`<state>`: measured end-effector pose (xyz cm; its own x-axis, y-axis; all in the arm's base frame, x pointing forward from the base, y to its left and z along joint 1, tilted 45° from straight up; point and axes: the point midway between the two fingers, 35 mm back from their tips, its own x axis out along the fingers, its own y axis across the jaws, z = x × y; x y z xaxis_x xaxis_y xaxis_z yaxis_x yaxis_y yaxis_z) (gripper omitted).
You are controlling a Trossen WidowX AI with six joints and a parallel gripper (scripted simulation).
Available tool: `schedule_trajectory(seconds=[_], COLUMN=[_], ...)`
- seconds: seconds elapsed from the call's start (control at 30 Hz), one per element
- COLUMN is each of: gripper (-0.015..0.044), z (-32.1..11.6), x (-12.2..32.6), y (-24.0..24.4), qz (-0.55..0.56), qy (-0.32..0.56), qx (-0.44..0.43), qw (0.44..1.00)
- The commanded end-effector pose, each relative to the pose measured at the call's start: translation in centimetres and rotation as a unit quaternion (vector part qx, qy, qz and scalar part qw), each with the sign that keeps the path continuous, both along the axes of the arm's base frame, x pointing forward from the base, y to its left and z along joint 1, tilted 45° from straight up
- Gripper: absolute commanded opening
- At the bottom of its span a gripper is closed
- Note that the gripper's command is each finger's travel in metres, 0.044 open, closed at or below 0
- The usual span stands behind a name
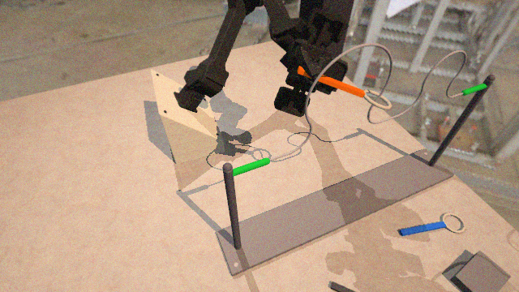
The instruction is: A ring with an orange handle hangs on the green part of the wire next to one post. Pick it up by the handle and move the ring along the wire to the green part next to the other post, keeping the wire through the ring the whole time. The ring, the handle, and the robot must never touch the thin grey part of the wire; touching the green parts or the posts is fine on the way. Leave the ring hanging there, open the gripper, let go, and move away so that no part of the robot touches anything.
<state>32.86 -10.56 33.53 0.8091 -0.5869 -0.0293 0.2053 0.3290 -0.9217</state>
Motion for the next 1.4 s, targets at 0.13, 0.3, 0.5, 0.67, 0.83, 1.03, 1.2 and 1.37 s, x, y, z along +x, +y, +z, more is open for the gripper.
schedule_trajectory(seconds=[0.13,0.3,0.5,0.67,0.83,1.03,1.2,1.37], gripper=[-0.015,-0.015,-0.015,-0.015,-0.015,-0.015,-0.015,-0.015], z=[0.64,0.66,0.57,0.45,0.32,0.16,0.04,-0.07], x=[-0.03,-0.03,-0.01,0.01,0.03,0.06,0.08,0.11], y=[-0.05,-0.05,0.02,0.11,0.22,0.36,0.49,0.63], qz=[0.002,0.003,0.005,0.007,0.008,0.01,0.012,0.014], qy=[-0.006,-0.008,-0.012,-0.016,-0.019,-0.023,-0.027,-0.03], qx=[0.016,0.038,0.072,0.102,0.134,0.172,0.203,0.235], qw=[1.0,0.999,0.997,0.995,0.991,0.985,0.979,0.972])
